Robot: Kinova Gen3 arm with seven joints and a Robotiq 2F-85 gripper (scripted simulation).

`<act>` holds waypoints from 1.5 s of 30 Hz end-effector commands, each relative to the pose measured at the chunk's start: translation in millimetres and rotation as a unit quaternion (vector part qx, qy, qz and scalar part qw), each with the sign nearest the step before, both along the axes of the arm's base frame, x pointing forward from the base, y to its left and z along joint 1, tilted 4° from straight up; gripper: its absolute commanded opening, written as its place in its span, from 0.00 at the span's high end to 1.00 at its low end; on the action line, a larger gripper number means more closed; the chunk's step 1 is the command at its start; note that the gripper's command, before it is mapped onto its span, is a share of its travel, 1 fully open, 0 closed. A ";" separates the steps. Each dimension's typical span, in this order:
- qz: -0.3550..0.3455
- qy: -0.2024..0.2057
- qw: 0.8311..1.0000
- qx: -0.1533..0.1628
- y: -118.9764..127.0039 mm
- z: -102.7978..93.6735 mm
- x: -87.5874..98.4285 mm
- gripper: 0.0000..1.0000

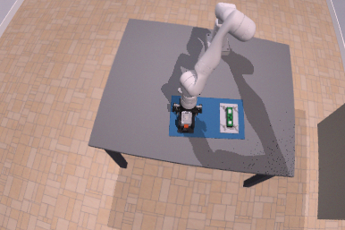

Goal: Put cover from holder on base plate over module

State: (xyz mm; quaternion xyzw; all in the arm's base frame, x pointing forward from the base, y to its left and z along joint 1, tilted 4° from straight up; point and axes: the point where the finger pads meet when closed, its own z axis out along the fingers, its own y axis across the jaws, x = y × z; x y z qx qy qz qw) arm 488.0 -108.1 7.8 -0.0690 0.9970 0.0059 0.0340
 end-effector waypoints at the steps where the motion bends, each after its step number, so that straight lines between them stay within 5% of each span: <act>1: 0.000 -0.001 1.000 0.000 -0.1 0.9 0.6 0.00; 18: 0.000 -0.001 1.000 0.000 0.0 2.0 0.7 0.00; 19: 0.000 -0.001 1.000 0.000 0.0 2.0 0.7 0.30; 45: 0.000 -0.001 1.000 0.000 0.0 2.0 0.7 0.30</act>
